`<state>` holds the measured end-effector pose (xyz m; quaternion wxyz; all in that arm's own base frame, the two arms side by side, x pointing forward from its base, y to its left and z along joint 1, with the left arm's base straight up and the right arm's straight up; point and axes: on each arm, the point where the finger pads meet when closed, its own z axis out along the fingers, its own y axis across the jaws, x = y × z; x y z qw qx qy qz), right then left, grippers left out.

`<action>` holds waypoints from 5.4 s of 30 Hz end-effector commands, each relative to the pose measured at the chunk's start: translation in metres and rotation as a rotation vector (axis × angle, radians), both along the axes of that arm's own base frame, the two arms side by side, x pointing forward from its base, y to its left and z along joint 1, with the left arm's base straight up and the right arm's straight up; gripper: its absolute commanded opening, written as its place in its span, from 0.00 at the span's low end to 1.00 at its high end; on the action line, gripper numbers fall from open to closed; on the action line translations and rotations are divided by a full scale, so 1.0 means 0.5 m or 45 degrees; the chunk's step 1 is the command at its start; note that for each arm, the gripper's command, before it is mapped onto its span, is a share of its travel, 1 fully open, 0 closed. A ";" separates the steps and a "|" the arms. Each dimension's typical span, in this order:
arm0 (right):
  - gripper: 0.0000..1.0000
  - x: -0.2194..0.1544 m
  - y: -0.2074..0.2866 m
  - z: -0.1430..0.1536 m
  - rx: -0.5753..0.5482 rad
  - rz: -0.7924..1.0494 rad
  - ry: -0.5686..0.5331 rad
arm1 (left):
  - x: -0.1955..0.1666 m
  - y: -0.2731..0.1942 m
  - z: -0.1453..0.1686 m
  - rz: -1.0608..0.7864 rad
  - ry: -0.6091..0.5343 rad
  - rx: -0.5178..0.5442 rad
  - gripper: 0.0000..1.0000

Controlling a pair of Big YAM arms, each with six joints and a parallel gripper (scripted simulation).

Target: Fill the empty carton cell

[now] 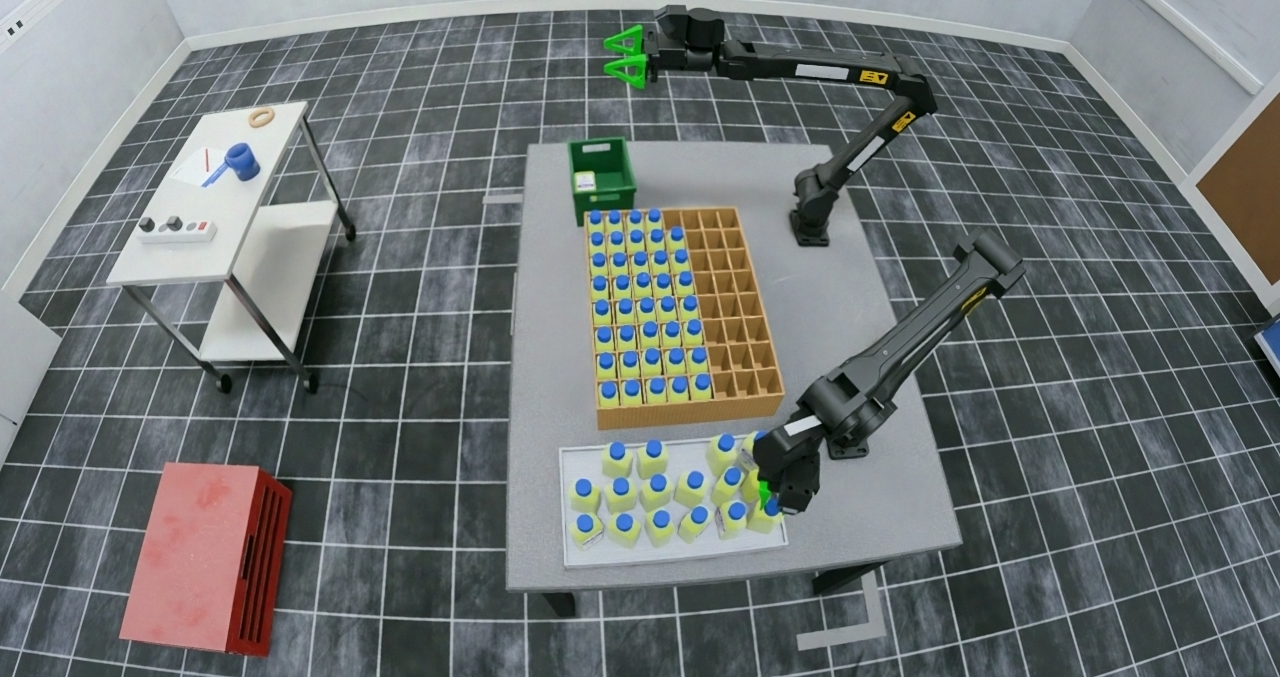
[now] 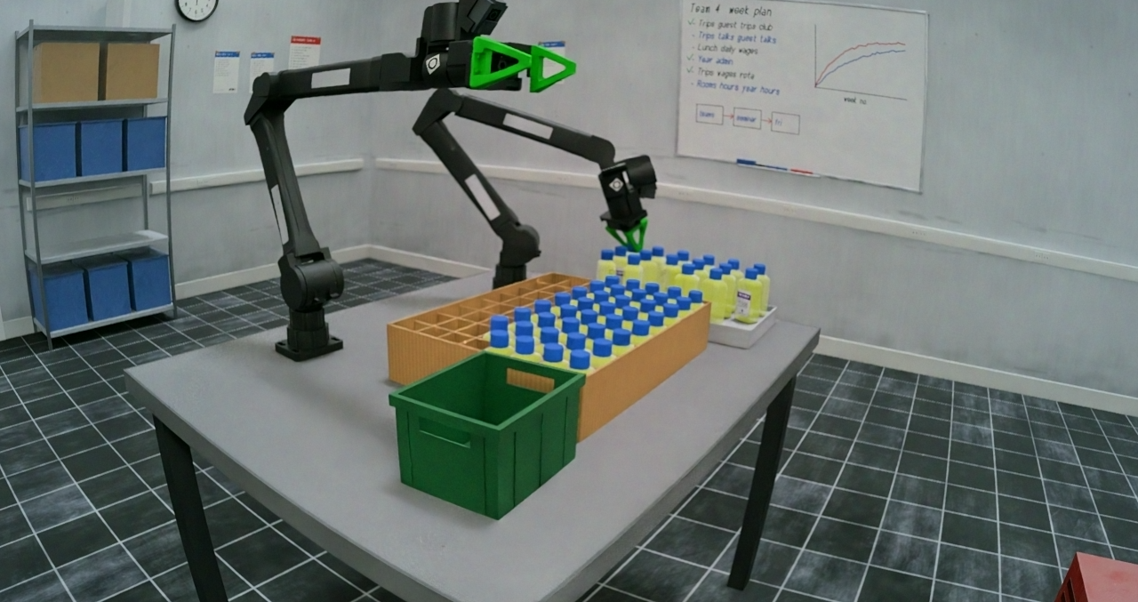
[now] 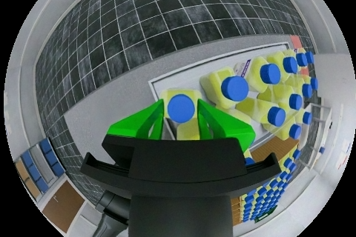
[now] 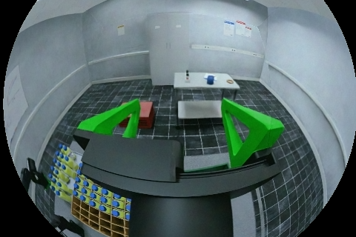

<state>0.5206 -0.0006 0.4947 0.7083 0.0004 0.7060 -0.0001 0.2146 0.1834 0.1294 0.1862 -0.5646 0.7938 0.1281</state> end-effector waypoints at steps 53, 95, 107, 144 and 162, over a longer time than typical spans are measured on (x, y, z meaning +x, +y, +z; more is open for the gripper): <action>1.00 0.011 -0.006 0.095 -0.002 -0.005 -0.103 | 0.038 0.020 0.053 0.000 -0.065 0.039 0.35; 1.00 0.011 -0.006 0.095 -0.002 -0.005 -0.103 | 0.038 0.020 0.053 0.000 -0.065 0.039 0.31; 1.00 0.011 -0.006 0.095 -0.002 -0.005 -0.103 | 0.038 0.020 0.053 0.000 -0.065 0.039 0.30; 1.00 0.011 -0.006 0.095 -0.002 -0.005 -0.103 | 0.038 0.020 0.053 0.000 -0.065 0.039 0.29; 1.00 0.011 -0.006 0.095 -0.002 -0.005 -0.103 | 0.038 0.020 0.053 0.000 -0.065 0.039 0.29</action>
